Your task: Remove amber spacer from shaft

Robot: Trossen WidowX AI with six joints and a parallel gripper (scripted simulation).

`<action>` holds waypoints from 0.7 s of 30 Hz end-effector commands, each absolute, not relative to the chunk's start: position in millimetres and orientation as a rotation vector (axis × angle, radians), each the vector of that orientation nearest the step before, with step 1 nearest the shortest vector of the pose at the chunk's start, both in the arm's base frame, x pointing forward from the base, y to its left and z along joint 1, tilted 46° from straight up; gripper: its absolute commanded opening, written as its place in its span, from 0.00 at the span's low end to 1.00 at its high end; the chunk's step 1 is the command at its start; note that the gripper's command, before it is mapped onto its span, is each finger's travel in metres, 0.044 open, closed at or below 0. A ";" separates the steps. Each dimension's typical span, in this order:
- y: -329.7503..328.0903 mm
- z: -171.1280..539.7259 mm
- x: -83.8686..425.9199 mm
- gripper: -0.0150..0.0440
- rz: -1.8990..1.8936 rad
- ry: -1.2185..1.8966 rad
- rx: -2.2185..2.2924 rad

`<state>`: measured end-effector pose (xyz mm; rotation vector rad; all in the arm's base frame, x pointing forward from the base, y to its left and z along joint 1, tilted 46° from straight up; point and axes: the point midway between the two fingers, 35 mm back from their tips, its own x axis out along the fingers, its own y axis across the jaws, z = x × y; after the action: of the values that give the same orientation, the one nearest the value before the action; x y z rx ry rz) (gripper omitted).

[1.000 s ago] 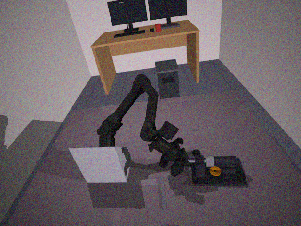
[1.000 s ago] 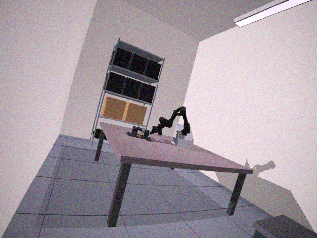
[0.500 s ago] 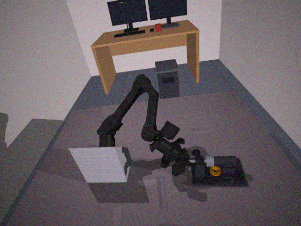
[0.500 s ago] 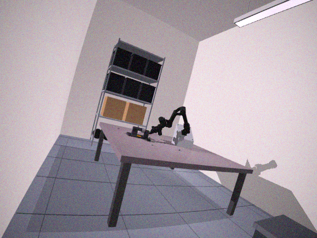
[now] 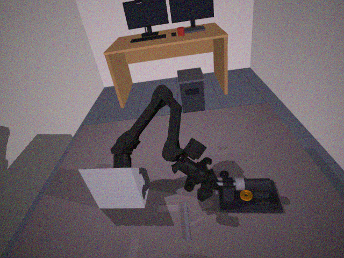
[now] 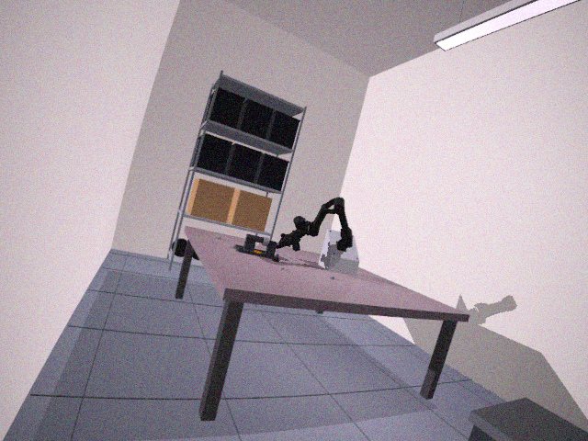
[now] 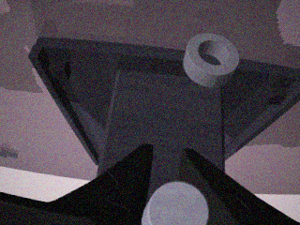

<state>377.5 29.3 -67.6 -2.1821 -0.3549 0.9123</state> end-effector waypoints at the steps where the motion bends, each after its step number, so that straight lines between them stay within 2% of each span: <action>1: 28.2 -66.3 381.5 0.25 0.903 -0.352 -2.188; 21: 28.1 -66.3 384.8 0.25 0.903 -0.353 -2.189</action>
<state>381.0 29.2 -67.5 -2.1826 -0.3554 0.9120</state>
